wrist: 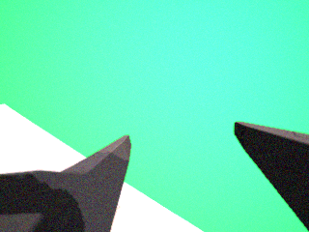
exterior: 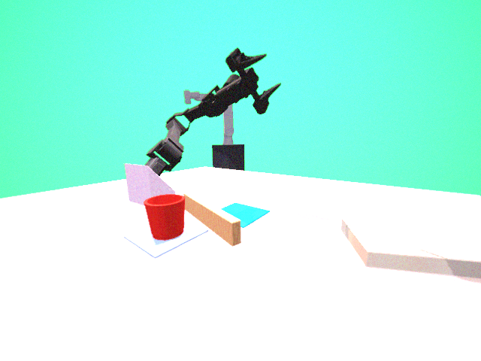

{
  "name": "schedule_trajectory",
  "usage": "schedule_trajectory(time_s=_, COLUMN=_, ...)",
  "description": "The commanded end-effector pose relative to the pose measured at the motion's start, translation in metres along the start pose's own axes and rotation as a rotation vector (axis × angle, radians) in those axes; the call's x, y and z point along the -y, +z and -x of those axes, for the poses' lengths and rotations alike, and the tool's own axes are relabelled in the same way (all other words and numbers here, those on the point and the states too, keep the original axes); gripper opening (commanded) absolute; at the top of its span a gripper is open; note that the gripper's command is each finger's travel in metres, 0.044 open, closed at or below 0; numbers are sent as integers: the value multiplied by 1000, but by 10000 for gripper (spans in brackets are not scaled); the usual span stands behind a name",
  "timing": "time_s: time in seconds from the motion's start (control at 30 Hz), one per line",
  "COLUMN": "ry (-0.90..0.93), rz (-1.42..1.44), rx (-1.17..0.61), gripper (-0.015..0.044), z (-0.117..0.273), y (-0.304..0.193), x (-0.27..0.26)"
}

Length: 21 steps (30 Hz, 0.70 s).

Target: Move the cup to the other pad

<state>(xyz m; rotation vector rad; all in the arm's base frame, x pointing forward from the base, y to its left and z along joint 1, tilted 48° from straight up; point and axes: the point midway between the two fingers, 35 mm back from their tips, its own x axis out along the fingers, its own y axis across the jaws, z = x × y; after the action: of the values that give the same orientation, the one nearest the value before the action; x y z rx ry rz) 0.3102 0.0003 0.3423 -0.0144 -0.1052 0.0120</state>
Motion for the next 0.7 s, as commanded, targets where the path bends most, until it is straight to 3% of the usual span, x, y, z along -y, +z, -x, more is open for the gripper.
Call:
schedule_trajectory(time_s=0.0, ry=0, rz=10, rx=-13, gripper=374, z=-2, y=-3, x=1)
schedule_trajectory(time_s=0.3, ry=157, rz=393, rx=-632, gripper=148, z=-39, y=-153, x=34)
schedule_trajectory(time_s=0.5, ry=474, rz=536, rx=-981, gripper=148, z=-18, y=-247, x=51)
schedule_trajectory(time_s=0.67, ry=815, rz=524, rx=-1153, gripper=148, z=19, y=-307, x=57)
